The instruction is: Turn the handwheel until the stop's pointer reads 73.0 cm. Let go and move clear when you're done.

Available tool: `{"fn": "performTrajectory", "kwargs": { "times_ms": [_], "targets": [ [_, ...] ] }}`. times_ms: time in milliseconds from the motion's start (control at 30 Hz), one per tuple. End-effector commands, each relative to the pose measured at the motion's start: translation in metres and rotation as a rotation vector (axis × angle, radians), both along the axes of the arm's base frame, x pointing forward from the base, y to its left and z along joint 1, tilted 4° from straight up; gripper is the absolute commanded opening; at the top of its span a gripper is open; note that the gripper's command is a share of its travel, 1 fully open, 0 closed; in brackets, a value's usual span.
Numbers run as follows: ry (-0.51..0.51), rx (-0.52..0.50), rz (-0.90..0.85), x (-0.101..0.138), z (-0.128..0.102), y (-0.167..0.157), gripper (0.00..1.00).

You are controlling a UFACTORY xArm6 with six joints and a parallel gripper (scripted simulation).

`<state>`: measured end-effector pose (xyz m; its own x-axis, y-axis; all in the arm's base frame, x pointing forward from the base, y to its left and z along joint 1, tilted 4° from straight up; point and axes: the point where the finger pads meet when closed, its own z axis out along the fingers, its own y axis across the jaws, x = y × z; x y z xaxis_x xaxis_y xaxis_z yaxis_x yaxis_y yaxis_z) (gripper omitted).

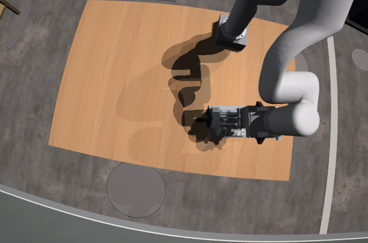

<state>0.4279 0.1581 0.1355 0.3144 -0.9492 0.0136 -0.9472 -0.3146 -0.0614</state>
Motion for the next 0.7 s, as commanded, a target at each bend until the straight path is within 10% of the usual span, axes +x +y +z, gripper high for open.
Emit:
{"fn": "performTrajectory", "kwargs": {
  "times_ms": [0, 433, 667],
  "targets": [
    [-0.004, 0.003, 0.000, 0.012, 0.002, -0.042, 0.57],
    [-0.004, 0.003, 0.000, 0.043, 0.003, -0.170, 0.57],
    [-0.004, 0.003, 0.000, 0.047, 0.003, -0.188, 0.57]
  ]
}}
